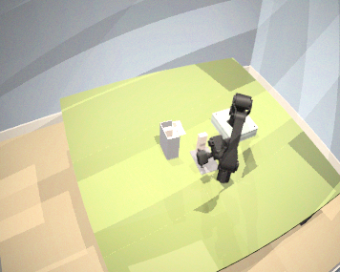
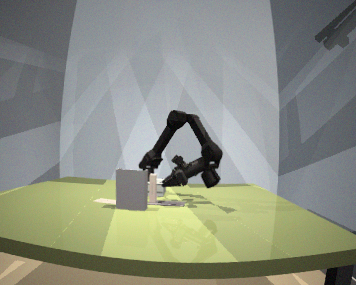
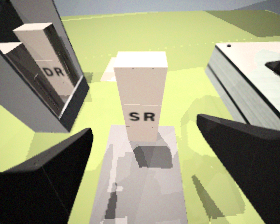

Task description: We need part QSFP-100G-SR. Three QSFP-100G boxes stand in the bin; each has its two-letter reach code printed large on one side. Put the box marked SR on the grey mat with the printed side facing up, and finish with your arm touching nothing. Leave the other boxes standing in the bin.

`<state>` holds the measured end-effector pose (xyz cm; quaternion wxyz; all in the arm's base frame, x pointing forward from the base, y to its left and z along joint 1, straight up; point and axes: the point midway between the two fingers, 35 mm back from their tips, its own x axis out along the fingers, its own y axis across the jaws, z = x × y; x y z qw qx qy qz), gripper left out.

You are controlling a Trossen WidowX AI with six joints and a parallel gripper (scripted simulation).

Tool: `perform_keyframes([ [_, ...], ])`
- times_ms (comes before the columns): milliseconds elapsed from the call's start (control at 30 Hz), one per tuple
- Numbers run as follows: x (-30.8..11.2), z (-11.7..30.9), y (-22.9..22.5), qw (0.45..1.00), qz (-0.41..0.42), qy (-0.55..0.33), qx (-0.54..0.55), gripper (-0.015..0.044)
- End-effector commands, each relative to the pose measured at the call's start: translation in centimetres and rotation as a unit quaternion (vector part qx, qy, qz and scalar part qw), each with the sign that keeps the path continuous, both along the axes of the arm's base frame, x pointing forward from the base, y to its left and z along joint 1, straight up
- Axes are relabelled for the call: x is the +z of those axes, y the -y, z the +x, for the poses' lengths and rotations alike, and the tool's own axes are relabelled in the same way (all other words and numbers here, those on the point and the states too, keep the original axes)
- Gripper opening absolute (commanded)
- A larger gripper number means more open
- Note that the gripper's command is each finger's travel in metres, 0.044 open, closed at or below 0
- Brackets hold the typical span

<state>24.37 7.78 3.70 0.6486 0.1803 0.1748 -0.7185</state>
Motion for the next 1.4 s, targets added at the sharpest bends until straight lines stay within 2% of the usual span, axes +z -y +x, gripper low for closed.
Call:
perform_keyframes([
  [0, 0.6, 0.0, 0.0, 1.0, 0.005, 0.002, 0.007, 0.044],
  [1167, 5.8, -0.5, 0.2, 0.996, 0.063, 0.036, 0.052, 0.044],
  [1367, 5.8, -0.5, 0.6, 0.994, 0.081, -0.009, 0.072, 0.0282],
])
